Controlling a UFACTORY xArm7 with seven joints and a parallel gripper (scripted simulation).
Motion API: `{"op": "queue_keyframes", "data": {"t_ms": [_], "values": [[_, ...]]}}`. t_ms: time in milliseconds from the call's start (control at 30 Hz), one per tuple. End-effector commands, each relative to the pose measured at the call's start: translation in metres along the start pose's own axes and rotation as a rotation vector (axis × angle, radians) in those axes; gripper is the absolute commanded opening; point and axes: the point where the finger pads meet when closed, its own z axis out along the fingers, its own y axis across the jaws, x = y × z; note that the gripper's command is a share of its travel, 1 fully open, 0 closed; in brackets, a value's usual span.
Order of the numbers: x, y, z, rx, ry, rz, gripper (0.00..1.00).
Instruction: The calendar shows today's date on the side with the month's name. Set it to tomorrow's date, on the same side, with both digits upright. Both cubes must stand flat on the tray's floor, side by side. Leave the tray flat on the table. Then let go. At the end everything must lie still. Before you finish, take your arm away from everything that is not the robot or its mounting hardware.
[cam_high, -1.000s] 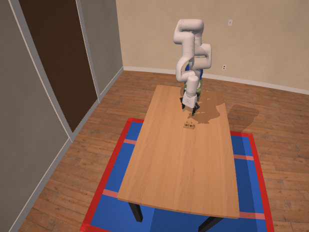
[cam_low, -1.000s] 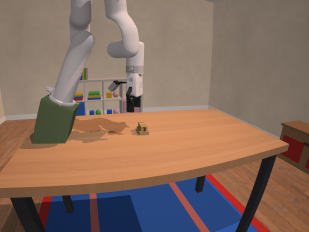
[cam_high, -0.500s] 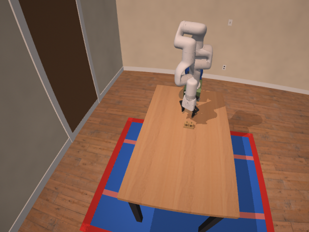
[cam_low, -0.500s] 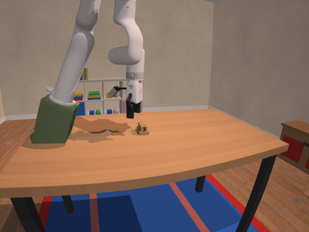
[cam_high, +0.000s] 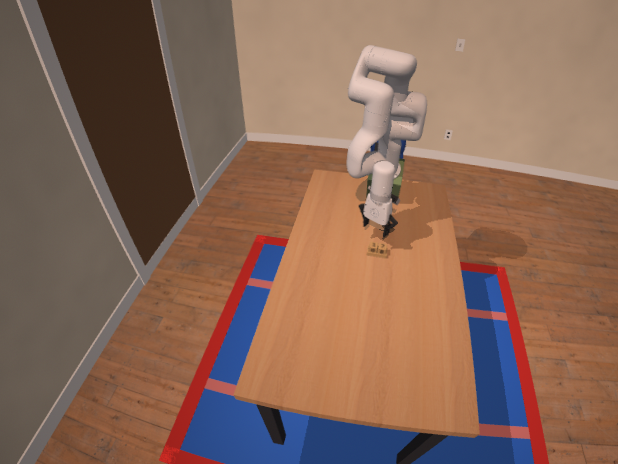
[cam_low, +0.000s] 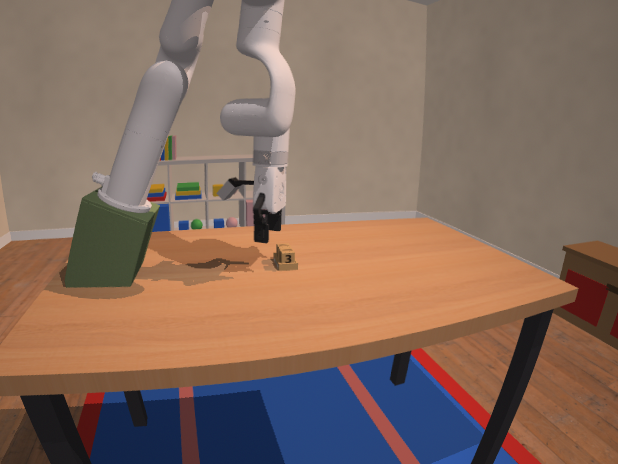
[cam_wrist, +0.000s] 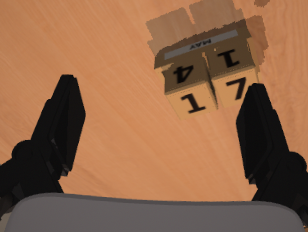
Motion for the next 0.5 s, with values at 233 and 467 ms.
{"op": "queue_keyframes", "data": {"t_ms": [233,467], "values": [[0.0002,0.0001,0.0048,0.0,-0.019,0.0,1.0],[-0.0004,-0.0011,0.0072,0.002,-0.019,0.001,1.0]]}}
